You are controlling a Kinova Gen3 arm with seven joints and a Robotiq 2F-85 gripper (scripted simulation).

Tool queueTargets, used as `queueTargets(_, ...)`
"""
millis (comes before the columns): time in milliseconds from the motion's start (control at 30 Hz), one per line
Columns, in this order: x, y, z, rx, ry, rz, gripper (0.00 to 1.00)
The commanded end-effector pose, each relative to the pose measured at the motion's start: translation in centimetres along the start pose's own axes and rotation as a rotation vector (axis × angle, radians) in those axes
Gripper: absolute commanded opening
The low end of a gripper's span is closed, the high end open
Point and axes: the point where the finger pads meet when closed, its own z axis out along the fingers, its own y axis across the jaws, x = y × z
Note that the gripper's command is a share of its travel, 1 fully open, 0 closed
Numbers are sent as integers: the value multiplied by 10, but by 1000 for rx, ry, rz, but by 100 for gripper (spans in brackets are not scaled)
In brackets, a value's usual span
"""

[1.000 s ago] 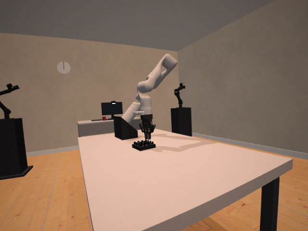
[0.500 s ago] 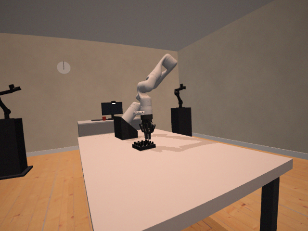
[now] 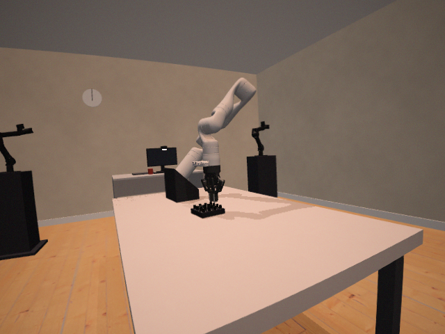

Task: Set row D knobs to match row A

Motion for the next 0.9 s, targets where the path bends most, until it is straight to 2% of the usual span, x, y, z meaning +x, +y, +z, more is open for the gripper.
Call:
queueTargets(0,0,0,0,1,1,0,19)
queueTargets(867,0,0,13,1,1,0,19)
